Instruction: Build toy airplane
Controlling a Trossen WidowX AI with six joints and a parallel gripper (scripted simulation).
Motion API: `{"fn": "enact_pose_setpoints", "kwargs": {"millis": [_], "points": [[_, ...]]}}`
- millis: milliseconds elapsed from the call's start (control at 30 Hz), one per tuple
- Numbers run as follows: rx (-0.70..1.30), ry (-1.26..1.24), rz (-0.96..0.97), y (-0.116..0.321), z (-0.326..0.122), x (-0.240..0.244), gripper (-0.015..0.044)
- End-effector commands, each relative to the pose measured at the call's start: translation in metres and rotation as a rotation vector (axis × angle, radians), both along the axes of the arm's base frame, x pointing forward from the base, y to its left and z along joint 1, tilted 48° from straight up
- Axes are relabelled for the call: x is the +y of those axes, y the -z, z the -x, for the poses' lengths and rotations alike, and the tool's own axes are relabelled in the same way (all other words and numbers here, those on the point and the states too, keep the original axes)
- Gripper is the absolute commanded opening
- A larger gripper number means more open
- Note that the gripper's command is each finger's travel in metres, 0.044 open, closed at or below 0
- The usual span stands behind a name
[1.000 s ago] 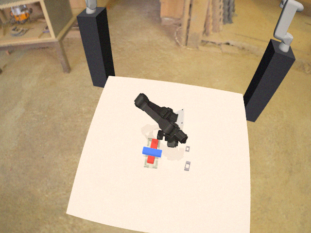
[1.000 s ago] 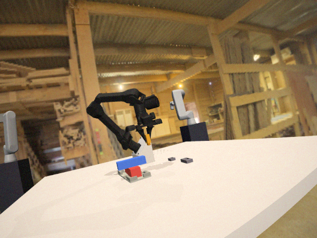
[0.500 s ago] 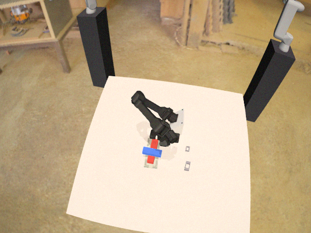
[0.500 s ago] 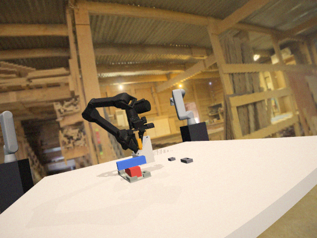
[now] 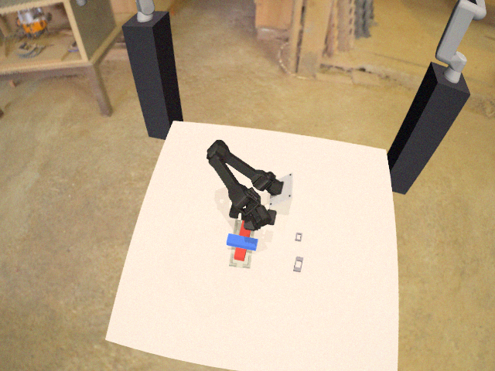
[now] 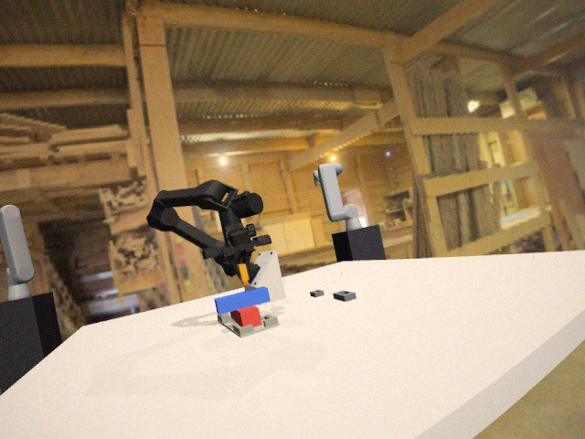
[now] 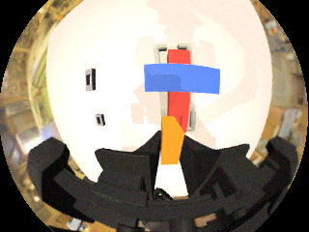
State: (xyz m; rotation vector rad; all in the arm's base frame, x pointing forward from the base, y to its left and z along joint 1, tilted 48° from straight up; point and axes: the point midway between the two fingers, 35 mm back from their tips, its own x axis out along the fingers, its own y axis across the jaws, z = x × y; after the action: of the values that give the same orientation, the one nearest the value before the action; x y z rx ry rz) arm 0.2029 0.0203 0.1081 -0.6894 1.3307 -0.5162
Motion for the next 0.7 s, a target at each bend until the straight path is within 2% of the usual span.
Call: {"fn": "enact_pose_setpoints", "kwargs": {"millis": [0,267,367,667], "points": [[-0.001,-0.006,0.011,-0.006,0.003,-0.011,0.0],[0.002,-0.01,0.032,-0.014,0.008,-0.028,0.0],[0.002,-0.01,0.032,-0.014,0.008,-0.028,0.0067],[0.002,-0.01,0.032,-0.014,0.008,-0.028,0.0067]]}}
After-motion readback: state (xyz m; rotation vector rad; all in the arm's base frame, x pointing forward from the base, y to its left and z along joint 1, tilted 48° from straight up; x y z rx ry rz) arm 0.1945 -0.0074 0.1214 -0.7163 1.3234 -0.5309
